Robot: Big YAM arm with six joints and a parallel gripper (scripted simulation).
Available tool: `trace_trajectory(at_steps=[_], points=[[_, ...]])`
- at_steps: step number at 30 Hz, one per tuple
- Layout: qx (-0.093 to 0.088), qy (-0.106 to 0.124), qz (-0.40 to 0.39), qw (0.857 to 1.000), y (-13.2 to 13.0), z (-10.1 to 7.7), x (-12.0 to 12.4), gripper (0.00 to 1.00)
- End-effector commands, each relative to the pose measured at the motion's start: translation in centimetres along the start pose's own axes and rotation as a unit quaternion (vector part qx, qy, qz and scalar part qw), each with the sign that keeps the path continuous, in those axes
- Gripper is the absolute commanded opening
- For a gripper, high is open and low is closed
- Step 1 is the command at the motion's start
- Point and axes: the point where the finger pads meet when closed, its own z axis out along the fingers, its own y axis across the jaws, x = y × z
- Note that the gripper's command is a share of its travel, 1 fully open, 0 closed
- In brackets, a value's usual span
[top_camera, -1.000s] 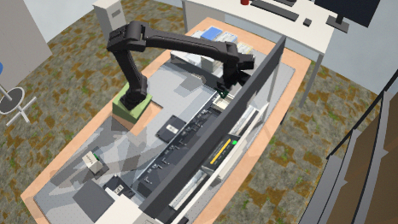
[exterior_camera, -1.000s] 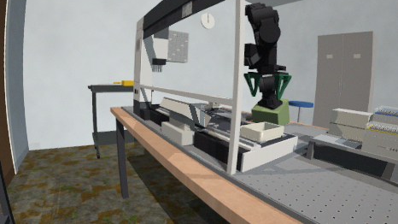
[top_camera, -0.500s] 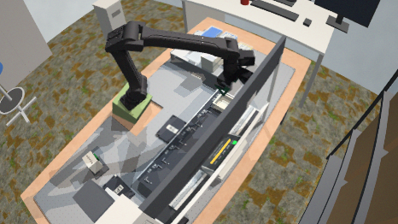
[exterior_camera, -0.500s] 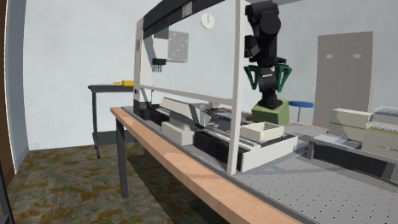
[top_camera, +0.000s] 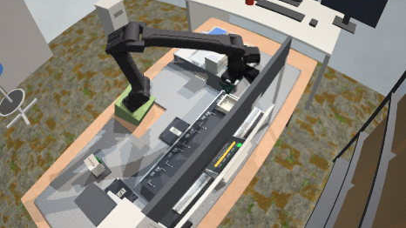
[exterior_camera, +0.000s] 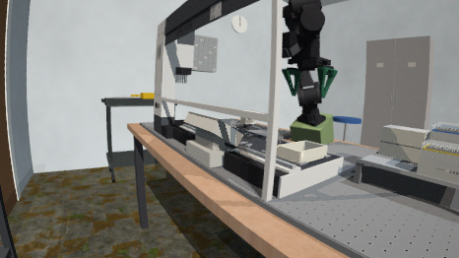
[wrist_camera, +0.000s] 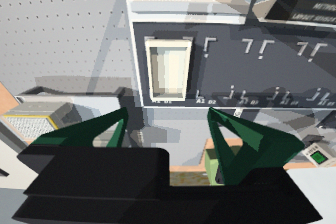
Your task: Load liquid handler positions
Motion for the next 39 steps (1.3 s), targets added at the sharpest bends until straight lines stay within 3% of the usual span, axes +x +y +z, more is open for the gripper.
trace_trajectory(at_steps=[1,2,20,22,23,24,27,39], points=[[-0.022,-0.028,0.016,0.999,0.6,-3.4,-1.9,1.00],[-0.010,-0.012,-0.015,1.000,0.1,-1.7,0.6,1.00],[-0.012,-0.015,-0.173,0.985,0.2,-1.0,8.4,1.00],[-0.017,-0.019,-0.190,0.981,0.5,-1.6,8.0,1.00],[-0.022,-0.029,-0.190,0.981,1.1,-2.4,6.5,1.00],[-0.017,-0.027,-0.196,0.980,0.9,-2.1,6.3,1.00],[-0.006,-0.011,-0.231,0.973,0.2,-0.6,7.5,1.00],[-0.008,-0.014,-0.331,0.944,0.5,-0.9,7.7,1.00]])
